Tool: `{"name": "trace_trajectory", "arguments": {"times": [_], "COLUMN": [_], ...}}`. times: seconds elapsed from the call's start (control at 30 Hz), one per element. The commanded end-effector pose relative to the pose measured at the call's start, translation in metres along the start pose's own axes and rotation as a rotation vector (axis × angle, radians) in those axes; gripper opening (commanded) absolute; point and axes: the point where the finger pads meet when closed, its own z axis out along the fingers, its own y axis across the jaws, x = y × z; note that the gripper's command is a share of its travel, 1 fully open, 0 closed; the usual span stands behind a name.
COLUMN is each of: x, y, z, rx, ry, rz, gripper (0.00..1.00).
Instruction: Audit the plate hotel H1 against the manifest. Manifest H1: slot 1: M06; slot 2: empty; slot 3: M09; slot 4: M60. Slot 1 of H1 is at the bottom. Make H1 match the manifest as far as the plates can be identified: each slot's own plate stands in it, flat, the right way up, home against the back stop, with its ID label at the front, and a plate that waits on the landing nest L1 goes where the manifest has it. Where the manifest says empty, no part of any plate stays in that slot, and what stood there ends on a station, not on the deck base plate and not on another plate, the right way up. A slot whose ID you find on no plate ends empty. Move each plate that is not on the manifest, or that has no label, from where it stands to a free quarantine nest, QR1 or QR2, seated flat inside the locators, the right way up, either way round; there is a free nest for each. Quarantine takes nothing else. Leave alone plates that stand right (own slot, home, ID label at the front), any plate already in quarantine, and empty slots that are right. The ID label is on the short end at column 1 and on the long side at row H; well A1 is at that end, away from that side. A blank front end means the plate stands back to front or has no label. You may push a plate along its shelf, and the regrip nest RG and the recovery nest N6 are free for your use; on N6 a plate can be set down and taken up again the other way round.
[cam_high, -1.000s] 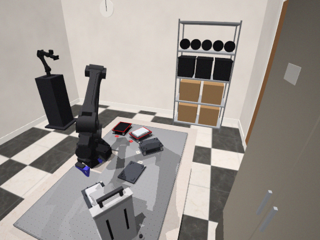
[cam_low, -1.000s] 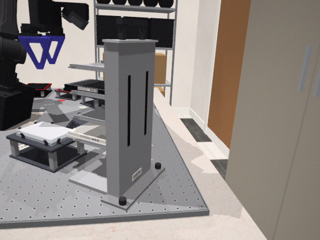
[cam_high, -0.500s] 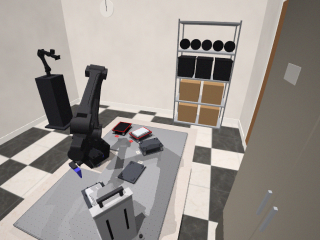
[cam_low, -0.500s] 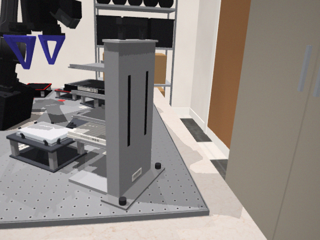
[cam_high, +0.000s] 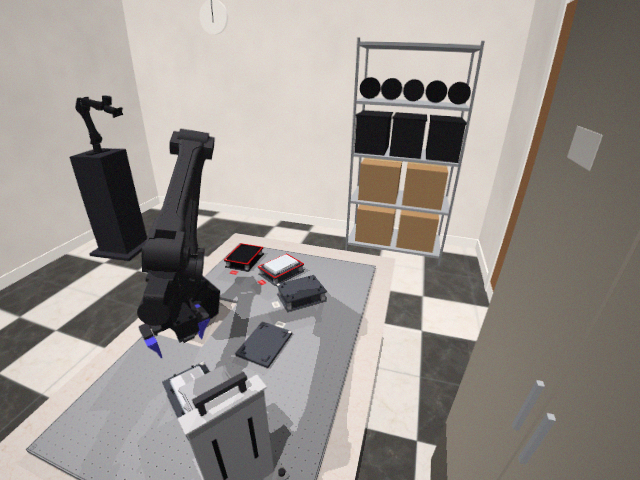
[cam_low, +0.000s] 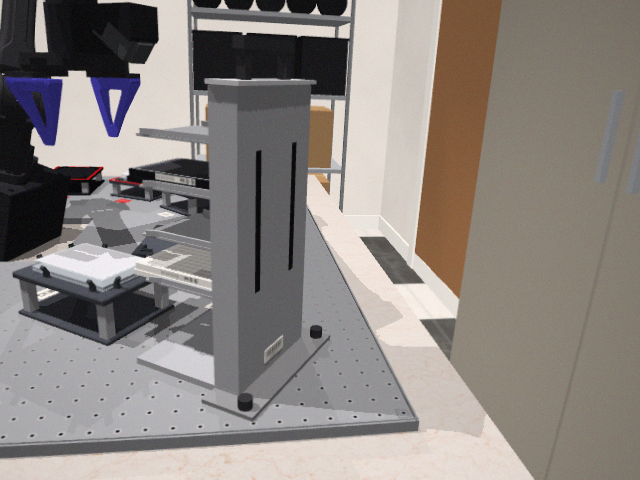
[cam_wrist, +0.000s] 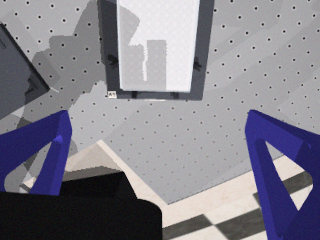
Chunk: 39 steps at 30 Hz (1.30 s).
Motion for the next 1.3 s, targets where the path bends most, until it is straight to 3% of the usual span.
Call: {"name": "trace_trajectory", "arguments": {"times": [0.0,0.53,0.63,0.97,1.03,1.07,1.27], "x": [-0.001,0.0,0.002,0.002,0.002,-0.001,-0.008], "y": [0.001,0.002,-0.005,0.001,0.0,0.0,-0.004], "z": [0.011,0.062,0.061,0.099,0.1,0.09,0.087], "rx": [-0.003,-0.002,0.007,-0.001,-0.001,0.011,0.01], "ry": [0.004,0.005,-0.004,0.006,0.005,-0.021,-0.021], "rz": [0.028,0.028,0.046,0.032,0.036,0.031,0.024], "gripper": [1.0,1.0,1.0,1.0,1.0,1.0,1.0]}}
